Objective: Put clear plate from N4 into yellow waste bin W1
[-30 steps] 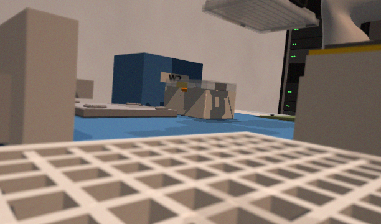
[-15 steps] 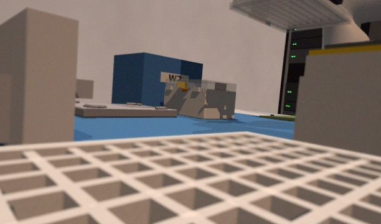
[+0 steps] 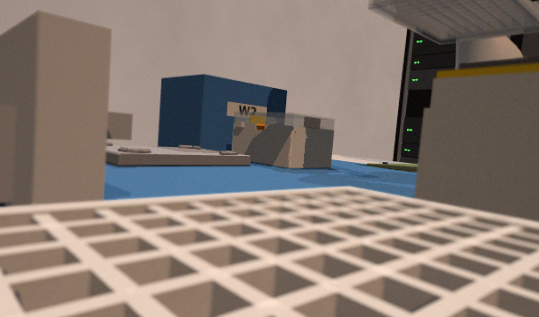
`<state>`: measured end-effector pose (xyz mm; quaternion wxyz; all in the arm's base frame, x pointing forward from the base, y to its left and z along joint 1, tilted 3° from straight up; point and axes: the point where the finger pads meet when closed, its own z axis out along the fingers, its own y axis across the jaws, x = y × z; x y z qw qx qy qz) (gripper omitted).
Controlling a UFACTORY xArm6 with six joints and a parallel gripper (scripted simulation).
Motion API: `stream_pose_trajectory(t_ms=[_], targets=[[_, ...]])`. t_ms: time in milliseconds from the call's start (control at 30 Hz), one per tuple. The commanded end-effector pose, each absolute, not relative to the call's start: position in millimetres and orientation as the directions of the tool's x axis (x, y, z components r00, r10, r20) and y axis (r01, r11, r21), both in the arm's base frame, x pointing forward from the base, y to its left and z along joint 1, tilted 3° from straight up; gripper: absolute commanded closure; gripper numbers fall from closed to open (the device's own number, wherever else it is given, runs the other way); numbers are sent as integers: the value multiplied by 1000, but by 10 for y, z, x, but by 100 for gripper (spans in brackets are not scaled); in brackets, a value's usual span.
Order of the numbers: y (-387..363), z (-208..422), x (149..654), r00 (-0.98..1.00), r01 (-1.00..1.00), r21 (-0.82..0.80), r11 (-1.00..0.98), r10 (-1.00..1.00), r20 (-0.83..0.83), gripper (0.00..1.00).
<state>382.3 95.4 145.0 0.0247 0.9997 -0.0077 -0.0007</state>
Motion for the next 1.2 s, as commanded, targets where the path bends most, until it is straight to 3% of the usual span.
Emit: stream_pose_trajectory(t_ms=[0,1167], targets=[[1104,1458,3789,1000,-16,49,-999,-16,3,100],[1892,1420,3534,1000,-16,48,-999,-16,3,100]])
